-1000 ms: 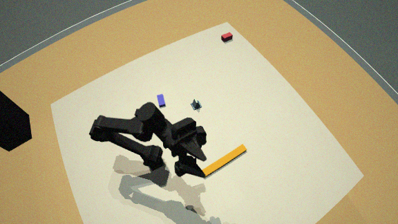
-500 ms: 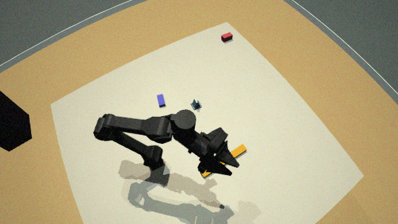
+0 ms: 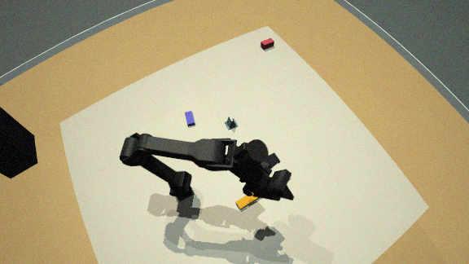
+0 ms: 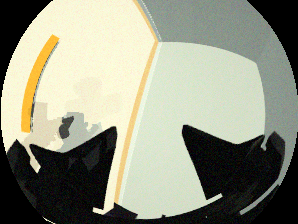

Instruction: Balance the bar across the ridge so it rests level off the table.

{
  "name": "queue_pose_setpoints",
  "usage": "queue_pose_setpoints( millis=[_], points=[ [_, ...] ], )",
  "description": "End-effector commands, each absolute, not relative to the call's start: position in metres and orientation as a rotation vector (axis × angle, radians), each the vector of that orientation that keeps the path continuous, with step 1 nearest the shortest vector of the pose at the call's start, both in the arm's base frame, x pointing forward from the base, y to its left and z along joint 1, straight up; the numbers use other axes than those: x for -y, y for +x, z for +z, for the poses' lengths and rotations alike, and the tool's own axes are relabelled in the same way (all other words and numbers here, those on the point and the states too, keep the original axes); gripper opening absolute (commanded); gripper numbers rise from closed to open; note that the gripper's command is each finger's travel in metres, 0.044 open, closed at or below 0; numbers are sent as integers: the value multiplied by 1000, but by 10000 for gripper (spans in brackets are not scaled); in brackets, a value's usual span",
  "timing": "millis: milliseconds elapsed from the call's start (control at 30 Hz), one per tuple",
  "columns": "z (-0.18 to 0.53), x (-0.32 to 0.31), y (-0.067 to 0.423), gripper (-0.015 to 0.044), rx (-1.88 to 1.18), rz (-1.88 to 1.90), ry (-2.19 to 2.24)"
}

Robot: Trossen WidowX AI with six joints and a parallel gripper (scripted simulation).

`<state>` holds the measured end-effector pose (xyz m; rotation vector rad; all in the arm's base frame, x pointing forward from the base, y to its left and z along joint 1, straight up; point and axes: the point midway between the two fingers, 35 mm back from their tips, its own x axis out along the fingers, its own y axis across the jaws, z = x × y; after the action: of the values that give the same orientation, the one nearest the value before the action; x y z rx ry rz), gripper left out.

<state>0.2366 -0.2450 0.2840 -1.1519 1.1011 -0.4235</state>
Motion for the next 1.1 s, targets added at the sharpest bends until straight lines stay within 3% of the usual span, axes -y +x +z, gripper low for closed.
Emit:
queue_pose_setpoints(
  millis=[0, 1067],
  points=[
    [263, 241, 245, 315, -1122, -353, -1062],
    [118, 158, 248, 315, -1546, 15, -43]
  ],
)
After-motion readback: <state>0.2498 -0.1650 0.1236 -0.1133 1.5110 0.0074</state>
